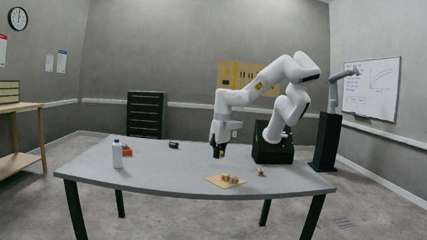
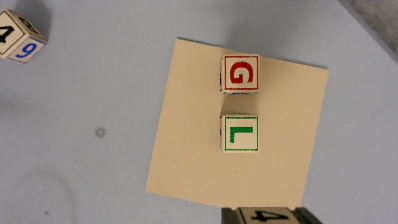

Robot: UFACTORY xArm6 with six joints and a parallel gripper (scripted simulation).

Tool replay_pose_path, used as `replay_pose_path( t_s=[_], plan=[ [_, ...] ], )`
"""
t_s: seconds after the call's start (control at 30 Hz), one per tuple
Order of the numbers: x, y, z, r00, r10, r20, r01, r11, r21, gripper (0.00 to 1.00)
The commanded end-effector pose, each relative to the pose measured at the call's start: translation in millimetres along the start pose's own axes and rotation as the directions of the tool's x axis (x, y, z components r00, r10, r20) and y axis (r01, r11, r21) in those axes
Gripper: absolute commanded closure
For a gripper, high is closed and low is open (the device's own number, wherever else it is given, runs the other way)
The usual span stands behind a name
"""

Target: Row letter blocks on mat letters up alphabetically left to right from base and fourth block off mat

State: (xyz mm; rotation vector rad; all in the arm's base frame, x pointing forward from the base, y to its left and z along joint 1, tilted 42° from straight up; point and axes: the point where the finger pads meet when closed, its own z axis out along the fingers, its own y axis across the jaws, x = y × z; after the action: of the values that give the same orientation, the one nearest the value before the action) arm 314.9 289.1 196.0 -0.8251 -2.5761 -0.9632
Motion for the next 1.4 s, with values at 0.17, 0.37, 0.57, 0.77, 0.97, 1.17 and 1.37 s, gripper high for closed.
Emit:
replay_pose_path(
  t_s=[0.17,0.37,0.57,0.77,0.97,1.17,1.37],
  plan=[
    [-0.2,1.2,-0.8,1.0,-0.001,0.002,0.001,1.0,-0.003,0.72],
    [-0.2,1.1,7.0,1.0,-0.002,0.002,0.002,1.0,-0.003,0.72],
    [-0.1,1.0,30.7,1.0,-0.002,0.002,0.002,1.0,-0.003,0.72],
    [-0.1,0.8,50.6,1.0,-0.002,0.001,0.002,1.0,-0.003,0.72],
    [0.0,0.6,77.3,1.0,-0.002,0.001,0.002,1.0,-0.003,0.72],
    [0.0,0.5,92.6,1.0,-0.001,0.001,0.001,1.0,-0.003,0.72],
    [0.0,0.4,95.6,1.0,-0.001,0.001,0.001,1.0,-0.003,0.72]
  ],
)
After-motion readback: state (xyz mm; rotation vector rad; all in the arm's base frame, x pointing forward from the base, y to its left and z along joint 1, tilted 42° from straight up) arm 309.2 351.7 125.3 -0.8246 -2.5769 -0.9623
